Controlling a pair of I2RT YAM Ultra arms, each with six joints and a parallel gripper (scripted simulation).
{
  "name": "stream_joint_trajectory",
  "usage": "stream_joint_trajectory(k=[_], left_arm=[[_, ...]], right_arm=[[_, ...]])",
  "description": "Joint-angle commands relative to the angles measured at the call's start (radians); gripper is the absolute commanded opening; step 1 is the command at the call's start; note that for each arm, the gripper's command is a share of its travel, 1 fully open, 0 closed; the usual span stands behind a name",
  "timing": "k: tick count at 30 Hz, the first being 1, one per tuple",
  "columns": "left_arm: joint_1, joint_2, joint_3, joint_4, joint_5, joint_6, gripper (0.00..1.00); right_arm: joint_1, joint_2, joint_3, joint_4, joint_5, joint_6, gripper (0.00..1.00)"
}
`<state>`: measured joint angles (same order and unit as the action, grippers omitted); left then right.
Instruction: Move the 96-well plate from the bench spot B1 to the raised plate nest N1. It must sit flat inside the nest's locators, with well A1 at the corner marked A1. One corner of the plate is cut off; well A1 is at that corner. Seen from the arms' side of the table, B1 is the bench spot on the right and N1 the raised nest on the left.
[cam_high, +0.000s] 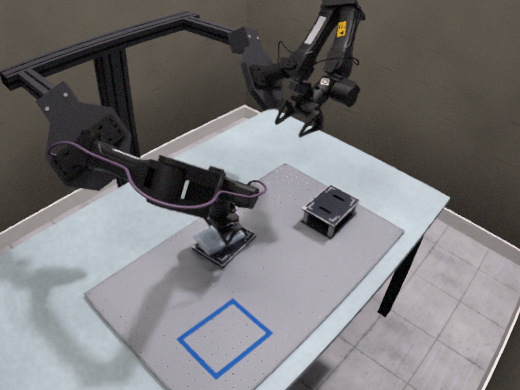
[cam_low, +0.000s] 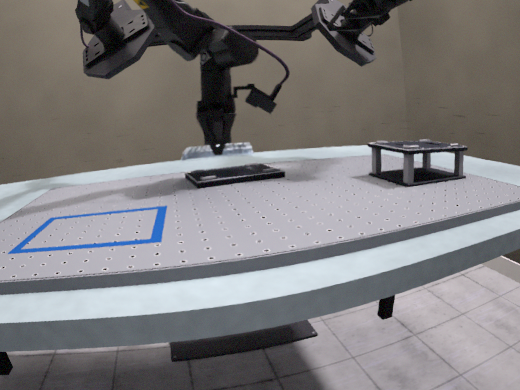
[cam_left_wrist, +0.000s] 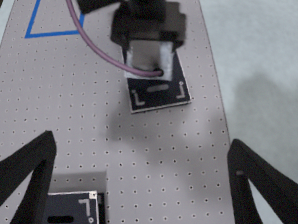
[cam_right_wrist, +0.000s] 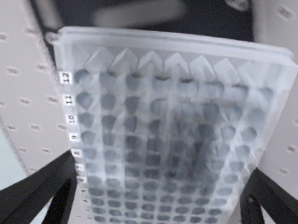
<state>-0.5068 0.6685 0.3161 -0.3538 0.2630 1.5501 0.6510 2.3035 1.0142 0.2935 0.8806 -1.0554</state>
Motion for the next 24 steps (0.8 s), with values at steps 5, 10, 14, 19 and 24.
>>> stream_joint_trajectory(k=[5,10,14,19,24], left_arm=[[0.006,-0.026,-0.015,-0.024,0.026,0.005,1.0],[0.006,-0.026,-0.015,-0.024,0.026,0.005,1.0],[0.006,-0.026,-0.015,-0.024,0.026,0.005,1.0],[0.006,-0.026,-0.015,-0.025,0.026,0.005,1.0],[0.006,-0.026,-0.015,-0.025,0.026,0.005,1.0]], right_arm=[[0.065,0.053,0.056,-0.011,0.046,0.073,0.79],[0.069,0.059,0.066,0.011,0.049,0.034,0.79],[0.071,0.073,0.072,0.001,0.061,-0.118,0.79],[0.066,0.078,0.057,0.011,0.058,-0.236,0.79],[0.066,0.078,0.045,0.028,0.056,-0.263,0.79]])
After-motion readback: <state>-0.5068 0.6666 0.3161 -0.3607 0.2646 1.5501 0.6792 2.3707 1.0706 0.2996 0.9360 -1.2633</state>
